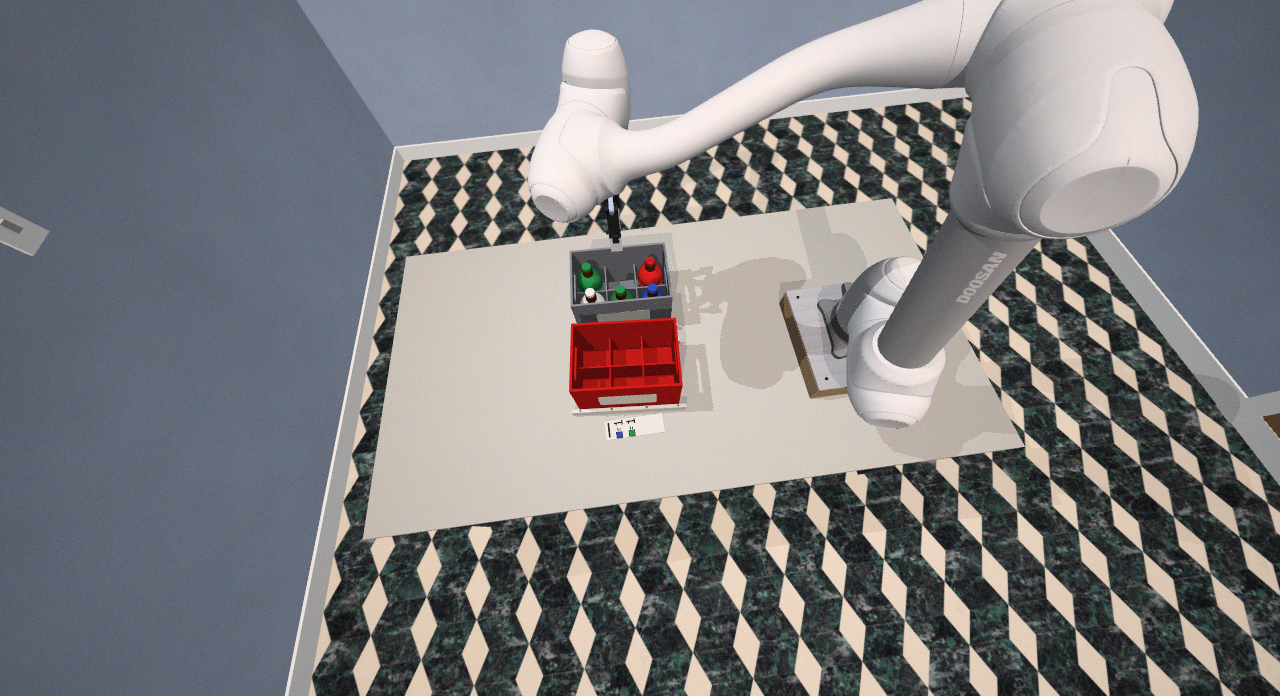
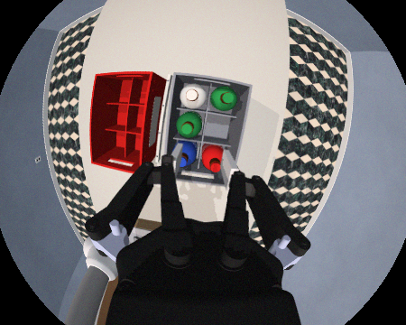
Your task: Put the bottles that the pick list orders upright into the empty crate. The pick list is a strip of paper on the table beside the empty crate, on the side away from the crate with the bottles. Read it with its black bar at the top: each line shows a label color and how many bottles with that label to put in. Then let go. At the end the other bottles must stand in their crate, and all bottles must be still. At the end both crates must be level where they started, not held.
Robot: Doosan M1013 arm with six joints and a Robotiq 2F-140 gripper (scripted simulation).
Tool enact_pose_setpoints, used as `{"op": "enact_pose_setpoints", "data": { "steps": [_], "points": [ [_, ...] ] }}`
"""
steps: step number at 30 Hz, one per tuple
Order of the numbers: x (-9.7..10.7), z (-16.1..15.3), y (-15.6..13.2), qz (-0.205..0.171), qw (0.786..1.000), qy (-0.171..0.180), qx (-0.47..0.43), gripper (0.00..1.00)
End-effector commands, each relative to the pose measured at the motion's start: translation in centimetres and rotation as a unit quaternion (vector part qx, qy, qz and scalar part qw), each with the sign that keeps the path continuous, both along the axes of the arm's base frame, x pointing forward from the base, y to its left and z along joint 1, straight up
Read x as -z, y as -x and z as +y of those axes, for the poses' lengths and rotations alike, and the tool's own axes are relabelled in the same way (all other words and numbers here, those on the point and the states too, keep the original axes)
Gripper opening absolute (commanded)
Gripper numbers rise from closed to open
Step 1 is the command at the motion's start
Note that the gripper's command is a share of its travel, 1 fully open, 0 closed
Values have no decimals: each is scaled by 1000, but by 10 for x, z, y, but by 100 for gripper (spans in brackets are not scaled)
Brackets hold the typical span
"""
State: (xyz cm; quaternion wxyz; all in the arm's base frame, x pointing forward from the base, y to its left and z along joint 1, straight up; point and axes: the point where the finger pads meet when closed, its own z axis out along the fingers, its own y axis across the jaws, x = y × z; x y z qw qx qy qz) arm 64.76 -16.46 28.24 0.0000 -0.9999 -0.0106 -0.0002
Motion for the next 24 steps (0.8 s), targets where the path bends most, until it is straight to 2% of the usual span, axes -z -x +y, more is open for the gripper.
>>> {"op": "enact_pose_setpoints", "data": {
  "steps": [1,7,12,16,24],
  "points": [
    [0,0,0,0,1000,0,0,38],
    [0,0,0,0,1000,0,0,38],
    [18,7,16,0,997,0,-83,38],
    [26,9,22,0,993,0,-116,38],
    [55,20,47,0,969,0,-247,38]
  ]
}}
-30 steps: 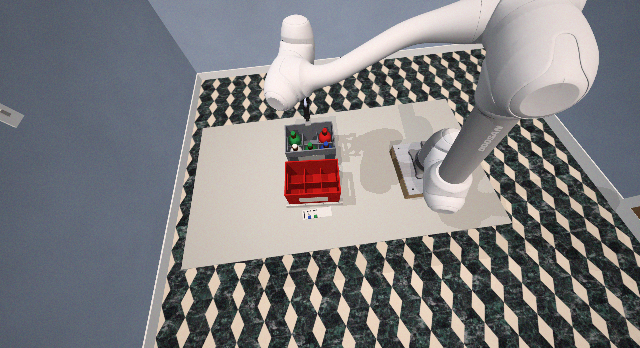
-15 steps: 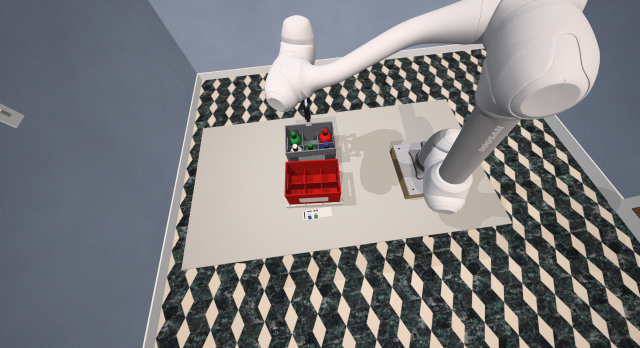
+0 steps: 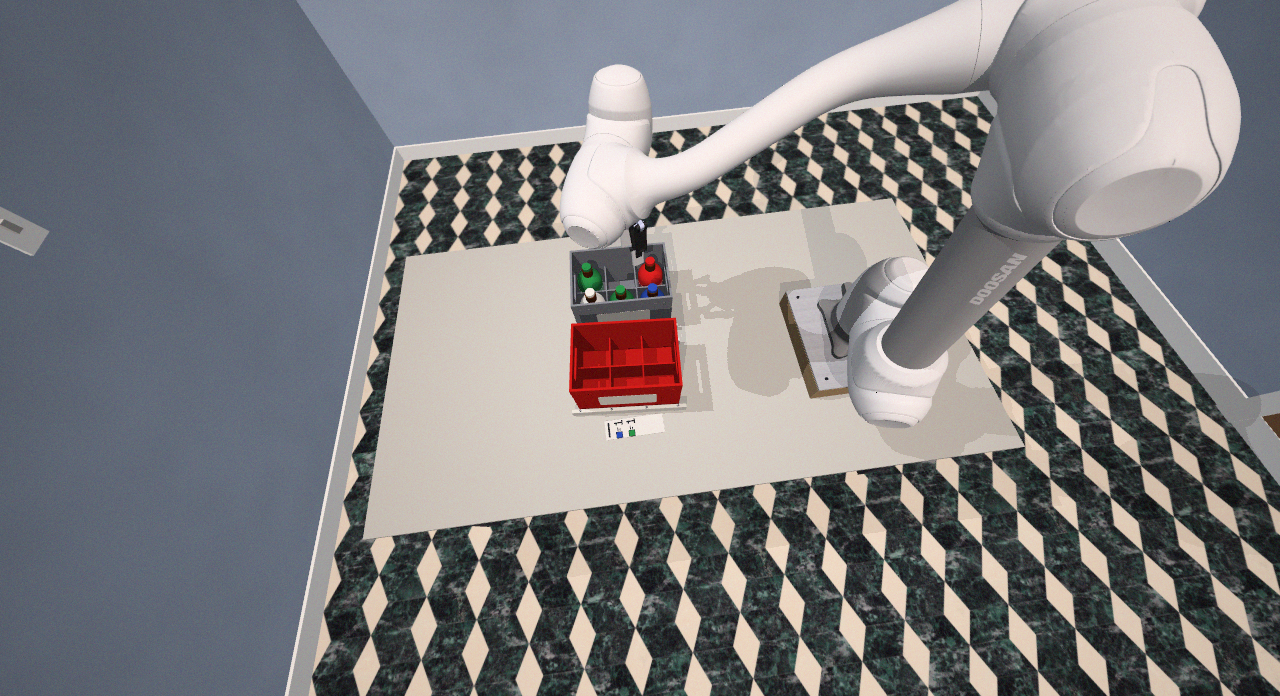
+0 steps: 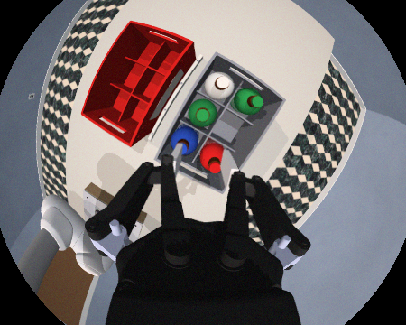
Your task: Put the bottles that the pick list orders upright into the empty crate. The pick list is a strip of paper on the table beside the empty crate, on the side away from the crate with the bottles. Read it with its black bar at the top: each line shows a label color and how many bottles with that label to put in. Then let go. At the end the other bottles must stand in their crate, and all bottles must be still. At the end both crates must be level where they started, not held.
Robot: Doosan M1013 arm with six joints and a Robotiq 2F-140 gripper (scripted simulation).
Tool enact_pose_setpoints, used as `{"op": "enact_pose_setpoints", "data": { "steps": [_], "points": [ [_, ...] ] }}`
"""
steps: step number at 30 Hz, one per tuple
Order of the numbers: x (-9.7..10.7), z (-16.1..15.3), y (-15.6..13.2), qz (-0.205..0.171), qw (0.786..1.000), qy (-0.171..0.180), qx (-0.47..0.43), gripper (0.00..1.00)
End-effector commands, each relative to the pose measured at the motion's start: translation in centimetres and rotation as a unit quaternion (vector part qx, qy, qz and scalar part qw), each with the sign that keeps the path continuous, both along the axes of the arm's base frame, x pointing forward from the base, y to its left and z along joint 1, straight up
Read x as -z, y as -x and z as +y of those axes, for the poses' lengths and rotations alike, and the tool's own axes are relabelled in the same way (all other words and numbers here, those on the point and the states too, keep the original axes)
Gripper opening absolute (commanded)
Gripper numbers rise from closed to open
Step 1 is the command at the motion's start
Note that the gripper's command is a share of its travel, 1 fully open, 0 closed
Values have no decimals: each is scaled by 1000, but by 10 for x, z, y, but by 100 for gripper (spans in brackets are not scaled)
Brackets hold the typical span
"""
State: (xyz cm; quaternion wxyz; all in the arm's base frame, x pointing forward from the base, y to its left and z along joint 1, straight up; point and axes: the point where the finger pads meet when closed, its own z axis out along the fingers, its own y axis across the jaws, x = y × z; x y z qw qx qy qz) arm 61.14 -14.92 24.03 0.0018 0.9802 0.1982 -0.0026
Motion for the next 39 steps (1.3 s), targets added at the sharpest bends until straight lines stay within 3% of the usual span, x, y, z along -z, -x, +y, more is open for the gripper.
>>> {"op": "enact_pose_setpoints", "data": {
  "steps": [1,11,15,27,39],
  "points": [
    [16,6,14,-2,997,-3,-78,38],
    [46,17,39,-2,979,-3,-202,38],
    [58,21,49,-2,979,-3,-202,38],
    [58,21,49,-2,979,-3,-202,38],
    [74,21,49,-2,979,-3,-202,38]
  ]
}}
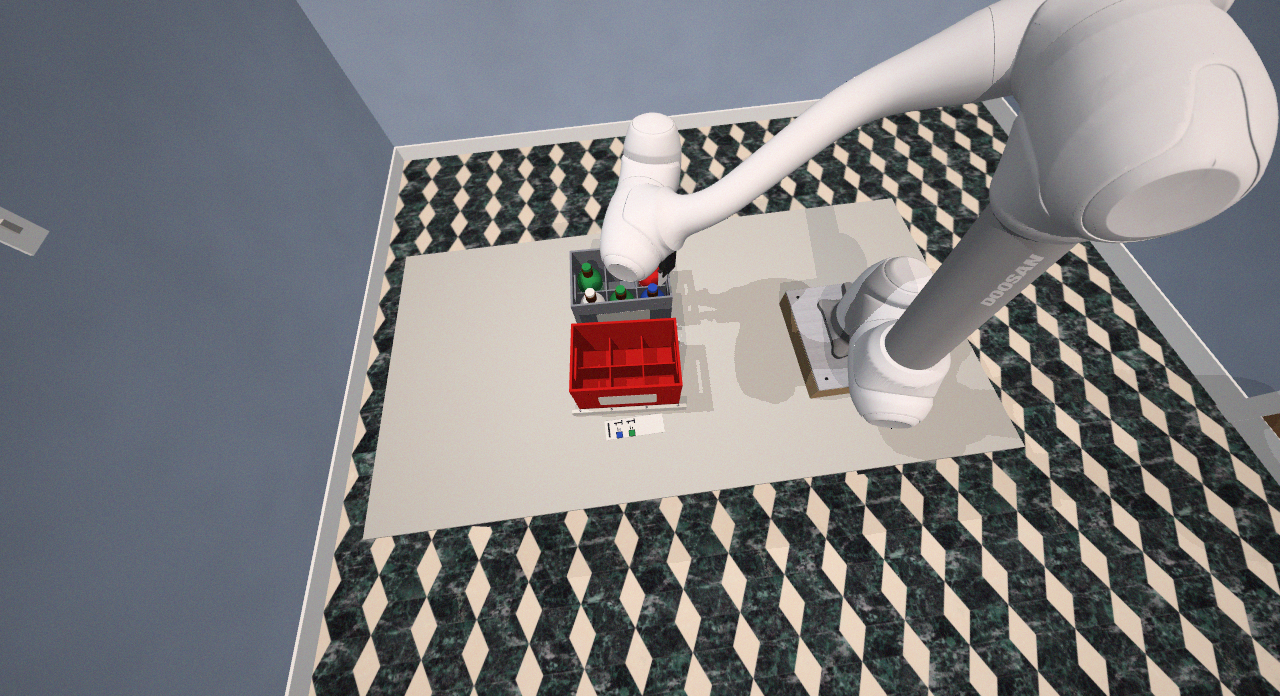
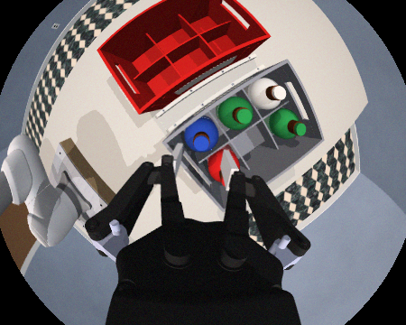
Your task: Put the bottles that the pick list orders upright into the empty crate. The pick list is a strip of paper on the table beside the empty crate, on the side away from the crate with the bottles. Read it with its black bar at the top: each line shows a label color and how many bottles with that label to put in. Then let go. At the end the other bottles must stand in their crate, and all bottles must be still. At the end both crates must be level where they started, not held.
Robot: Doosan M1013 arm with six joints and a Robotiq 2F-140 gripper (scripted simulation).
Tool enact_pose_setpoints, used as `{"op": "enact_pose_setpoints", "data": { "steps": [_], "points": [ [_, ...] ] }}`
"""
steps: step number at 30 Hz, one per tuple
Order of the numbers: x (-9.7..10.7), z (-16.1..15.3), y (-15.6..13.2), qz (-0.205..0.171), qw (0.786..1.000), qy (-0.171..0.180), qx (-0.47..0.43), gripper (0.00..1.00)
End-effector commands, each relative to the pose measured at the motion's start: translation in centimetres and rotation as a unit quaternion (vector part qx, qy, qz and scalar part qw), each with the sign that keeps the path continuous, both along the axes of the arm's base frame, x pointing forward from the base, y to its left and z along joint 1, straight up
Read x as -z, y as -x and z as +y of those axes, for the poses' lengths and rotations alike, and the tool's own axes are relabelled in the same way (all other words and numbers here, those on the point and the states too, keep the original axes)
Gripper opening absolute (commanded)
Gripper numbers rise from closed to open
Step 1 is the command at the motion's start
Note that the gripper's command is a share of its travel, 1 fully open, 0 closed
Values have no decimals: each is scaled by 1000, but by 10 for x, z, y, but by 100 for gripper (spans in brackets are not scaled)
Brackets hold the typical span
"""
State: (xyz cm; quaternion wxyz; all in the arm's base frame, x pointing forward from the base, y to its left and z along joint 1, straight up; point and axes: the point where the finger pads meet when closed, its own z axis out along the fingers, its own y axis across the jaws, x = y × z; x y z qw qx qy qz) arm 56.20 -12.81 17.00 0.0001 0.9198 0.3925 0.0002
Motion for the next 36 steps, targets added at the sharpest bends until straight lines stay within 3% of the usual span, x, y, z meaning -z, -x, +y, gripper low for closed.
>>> {"op": "enact_pose_setpoints", "data": {
  "steps": [1,36],
  "points": [
    [3,0,0,0,1000,0,0,38],
    [43,0,0,0,1000,0,0,38]
  ]
}}
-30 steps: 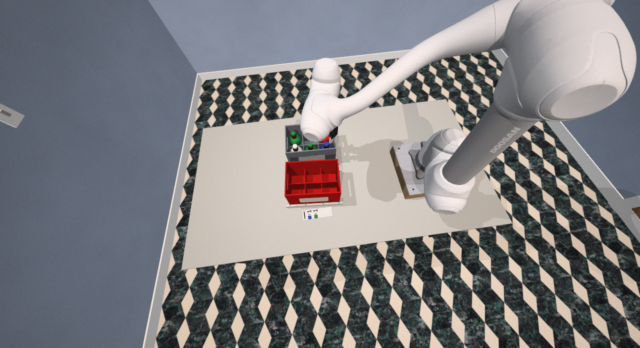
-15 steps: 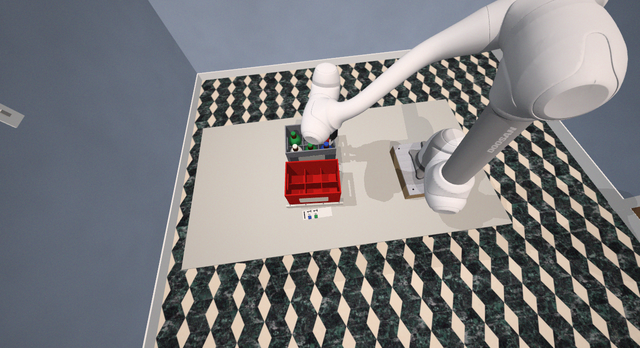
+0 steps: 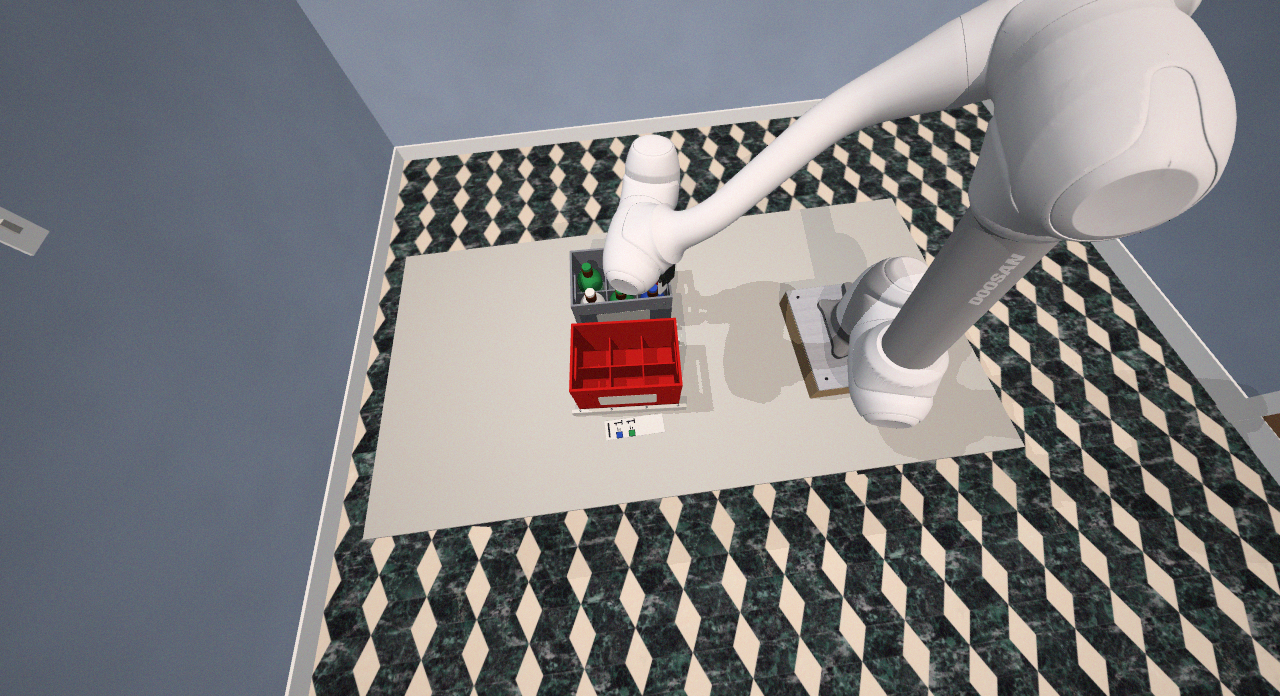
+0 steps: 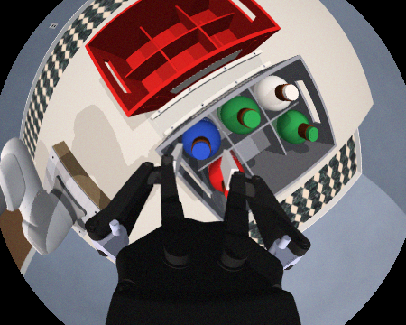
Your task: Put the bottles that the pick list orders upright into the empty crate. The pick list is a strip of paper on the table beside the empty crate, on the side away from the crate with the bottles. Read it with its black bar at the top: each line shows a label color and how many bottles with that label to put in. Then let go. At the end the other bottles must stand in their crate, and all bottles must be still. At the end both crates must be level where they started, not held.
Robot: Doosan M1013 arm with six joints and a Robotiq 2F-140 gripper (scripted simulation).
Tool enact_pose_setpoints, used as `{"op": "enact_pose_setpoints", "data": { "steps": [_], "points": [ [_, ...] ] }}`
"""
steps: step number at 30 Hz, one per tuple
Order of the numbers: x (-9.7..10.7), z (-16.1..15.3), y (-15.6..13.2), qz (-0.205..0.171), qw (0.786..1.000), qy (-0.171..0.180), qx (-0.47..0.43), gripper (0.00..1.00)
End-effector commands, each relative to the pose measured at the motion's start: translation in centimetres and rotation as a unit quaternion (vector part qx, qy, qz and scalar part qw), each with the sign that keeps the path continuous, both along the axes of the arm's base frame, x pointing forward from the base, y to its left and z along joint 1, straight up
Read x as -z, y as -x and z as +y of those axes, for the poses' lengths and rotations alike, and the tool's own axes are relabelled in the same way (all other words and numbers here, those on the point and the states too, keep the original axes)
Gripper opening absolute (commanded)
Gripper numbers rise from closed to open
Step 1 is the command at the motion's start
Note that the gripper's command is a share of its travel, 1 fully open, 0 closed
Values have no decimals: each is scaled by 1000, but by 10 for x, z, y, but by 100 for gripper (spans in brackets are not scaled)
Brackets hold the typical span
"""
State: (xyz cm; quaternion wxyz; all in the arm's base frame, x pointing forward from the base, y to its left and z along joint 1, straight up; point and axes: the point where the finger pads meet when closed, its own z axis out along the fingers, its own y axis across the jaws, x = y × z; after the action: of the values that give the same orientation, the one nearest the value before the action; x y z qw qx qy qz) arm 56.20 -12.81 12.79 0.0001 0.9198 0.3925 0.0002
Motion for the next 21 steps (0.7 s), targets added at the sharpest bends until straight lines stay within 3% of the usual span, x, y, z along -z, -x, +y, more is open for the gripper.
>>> {"op": "enact_pose_setpoints", "data": {
  "steps": [1,21],
  "points": [
    [3,0,0,0,1000,0,0,38],
    [27,0,0,0,1000,0,0,38]
  ]
}}
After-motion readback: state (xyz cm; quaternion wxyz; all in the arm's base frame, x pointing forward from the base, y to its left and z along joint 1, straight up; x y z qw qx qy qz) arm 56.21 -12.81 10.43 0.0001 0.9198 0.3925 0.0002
